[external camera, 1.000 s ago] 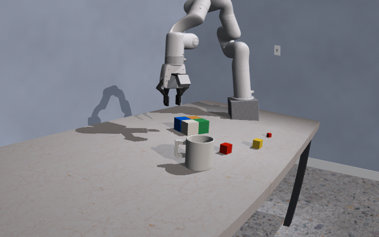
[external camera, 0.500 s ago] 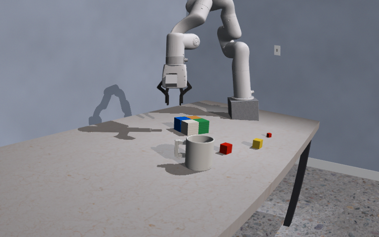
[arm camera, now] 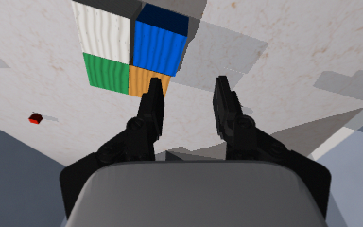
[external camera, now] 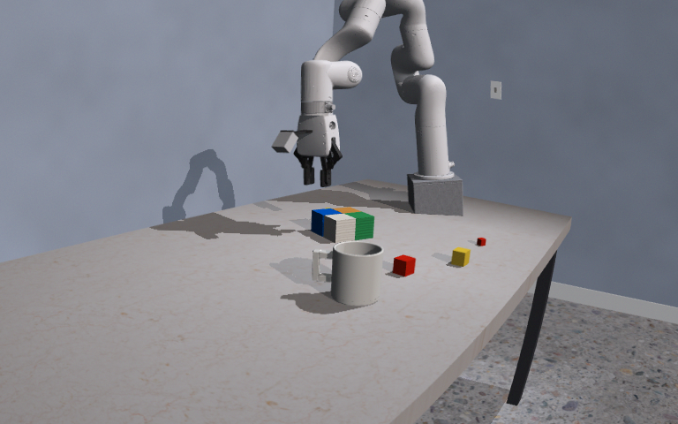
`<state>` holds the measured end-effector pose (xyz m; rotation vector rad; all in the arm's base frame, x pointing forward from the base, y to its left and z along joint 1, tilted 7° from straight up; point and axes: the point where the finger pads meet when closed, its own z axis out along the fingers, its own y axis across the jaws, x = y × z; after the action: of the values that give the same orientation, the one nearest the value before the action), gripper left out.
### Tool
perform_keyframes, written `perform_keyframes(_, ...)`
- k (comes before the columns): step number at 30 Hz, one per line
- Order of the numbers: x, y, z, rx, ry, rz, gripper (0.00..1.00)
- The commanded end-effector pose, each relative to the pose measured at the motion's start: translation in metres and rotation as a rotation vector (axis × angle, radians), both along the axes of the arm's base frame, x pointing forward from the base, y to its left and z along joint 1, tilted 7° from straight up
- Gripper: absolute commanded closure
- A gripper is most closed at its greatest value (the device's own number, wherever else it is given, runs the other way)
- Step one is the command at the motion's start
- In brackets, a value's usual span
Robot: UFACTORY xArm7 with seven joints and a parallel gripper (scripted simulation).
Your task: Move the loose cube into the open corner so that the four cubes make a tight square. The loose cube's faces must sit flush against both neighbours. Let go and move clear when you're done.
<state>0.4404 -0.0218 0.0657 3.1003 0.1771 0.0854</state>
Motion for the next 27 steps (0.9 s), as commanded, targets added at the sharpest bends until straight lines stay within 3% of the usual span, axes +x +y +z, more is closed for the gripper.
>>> perform_keyframes(1, -0.012, -0.007, 0.002, 0.001, -0.024, -0.278, 0.5)
perform_keyframes(10, -0.03, -0.016, 0.002, 0.053, -0.041, -0.718, 0.5)
perform_keyframes(12, -0.03, -0.016, 0.002, 0.053, -0.041, -0.718, 0.5)
perform_keyframes(13, -0.032, -0.017, 0.002, 0.068, -0.047, -0.861, 0.5)
perform_keyframes(27, -0.04, -0.021, 0.002, 0.13, -0.078, -1.504, 0.5)
